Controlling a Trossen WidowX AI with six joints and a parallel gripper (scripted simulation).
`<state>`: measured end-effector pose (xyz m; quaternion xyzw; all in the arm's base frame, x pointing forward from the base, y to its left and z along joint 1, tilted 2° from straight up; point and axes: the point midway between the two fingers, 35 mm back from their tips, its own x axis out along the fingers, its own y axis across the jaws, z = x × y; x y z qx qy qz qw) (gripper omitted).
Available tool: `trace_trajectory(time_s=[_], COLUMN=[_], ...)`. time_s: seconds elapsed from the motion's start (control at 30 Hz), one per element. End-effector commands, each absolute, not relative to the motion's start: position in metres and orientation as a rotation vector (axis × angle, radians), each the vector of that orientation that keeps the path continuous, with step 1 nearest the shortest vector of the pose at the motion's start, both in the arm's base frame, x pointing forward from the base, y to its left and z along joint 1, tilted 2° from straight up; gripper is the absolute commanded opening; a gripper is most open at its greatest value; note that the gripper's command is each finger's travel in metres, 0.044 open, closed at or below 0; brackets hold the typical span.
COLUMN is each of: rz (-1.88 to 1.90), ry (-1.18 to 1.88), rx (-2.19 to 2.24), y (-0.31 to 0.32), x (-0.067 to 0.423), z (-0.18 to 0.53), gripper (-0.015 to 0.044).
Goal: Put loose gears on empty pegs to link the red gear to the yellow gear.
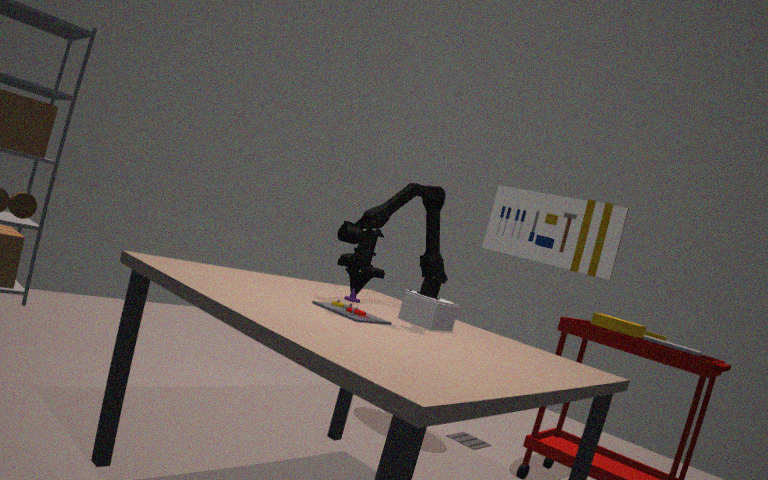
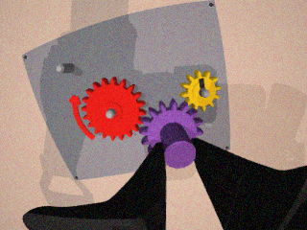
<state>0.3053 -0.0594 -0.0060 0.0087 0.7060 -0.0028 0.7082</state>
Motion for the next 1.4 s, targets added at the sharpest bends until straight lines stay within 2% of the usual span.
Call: trace_trajectory(time_s=[0.0, 0.57, 1.37], rz=[-0.034, -0.274, 0.026], ry=[1.569, 1.552, 1.569], rx=[0.042, 0.282, -0.018], y=[-0.060, -0.060, -0.060], x=[0.305, 0.304, 0.304], z=[-0.013, -0.028, -0.034], gripper=[0.0000, 0.0000, 0.0000])
